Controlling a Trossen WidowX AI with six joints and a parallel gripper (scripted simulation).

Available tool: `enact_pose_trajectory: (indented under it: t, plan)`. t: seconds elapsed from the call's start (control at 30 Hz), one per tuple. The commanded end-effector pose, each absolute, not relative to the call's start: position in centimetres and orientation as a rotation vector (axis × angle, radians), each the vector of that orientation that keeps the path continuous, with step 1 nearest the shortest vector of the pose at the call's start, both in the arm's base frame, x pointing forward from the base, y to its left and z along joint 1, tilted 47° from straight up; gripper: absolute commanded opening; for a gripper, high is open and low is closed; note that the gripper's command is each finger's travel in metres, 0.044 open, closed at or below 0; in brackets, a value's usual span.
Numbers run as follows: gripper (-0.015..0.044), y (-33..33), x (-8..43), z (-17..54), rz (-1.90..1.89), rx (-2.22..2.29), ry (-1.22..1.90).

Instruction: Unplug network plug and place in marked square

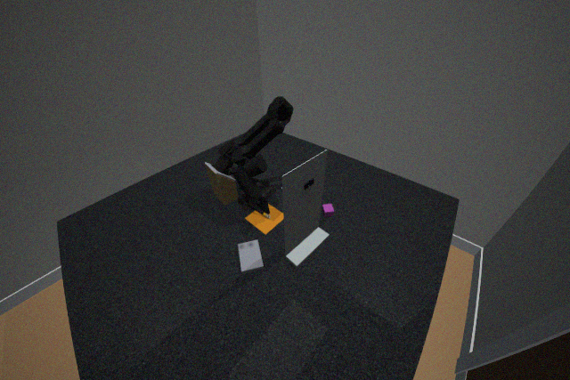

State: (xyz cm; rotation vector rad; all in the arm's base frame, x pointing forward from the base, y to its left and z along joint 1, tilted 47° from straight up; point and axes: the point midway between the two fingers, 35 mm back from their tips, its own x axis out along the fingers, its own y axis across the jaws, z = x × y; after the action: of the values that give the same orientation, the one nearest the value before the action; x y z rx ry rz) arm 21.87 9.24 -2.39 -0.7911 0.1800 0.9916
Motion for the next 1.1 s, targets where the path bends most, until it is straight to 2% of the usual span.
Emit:
enact_pose_trajectory:
  t: [0.0, 1.07]
  plan:
    - [0.0156, 9.1, 21.8, -2.2, 0.991, -0.795, 0.173]
    - [0.0156, 7.8, 21.1, -1.6, 0.996, -0.789, 0.176]
